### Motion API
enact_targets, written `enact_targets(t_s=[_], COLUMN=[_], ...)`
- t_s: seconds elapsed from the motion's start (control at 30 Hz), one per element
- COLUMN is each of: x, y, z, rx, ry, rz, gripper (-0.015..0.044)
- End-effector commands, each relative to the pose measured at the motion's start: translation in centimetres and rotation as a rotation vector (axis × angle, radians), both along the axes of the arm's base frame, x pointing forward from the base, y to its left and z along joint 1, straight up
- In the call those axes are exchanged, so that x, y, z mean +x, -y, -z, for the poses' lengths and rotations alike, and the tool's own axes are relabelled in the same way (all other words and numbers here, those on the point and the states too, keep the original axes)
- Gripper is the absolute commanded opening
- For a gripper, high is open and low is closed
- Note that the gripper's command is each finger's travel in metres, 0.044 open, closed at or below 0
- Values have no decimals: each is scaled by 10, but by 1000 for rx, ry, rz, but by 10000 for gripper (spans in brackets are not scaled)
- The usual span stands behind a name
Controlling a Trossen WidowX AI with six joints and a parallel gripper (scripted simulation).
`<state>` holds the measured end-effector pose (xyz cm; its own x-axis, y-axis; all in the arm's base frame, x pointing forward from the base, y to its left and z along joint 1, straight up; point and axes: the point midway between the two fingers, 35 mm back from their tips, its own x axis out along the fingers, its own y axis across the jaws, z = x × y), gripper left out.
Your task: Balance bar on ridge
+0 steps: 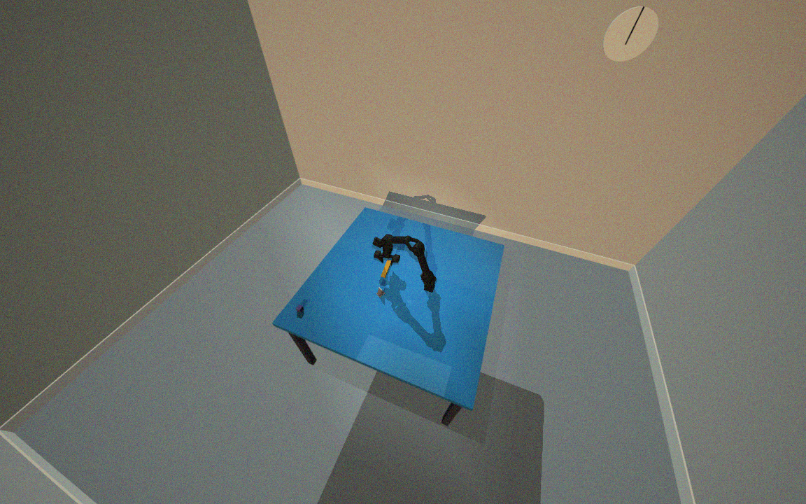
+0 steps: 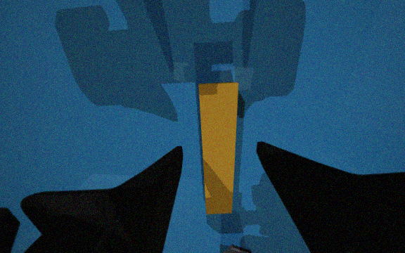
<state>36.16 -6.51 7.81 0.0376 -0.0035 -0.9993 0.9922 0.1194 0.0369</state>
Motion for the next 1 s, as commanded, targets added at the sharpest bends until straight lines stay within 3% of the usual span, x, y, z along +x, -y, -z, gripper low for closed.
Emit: enact_targets(t_s=[0.0, 0.97], x=[-1, 0], y=[1, 1], z=[7, 27], rx=[-2, -2], ry=[-4, -5], rz=[5, 5], gripper=[315, 315])
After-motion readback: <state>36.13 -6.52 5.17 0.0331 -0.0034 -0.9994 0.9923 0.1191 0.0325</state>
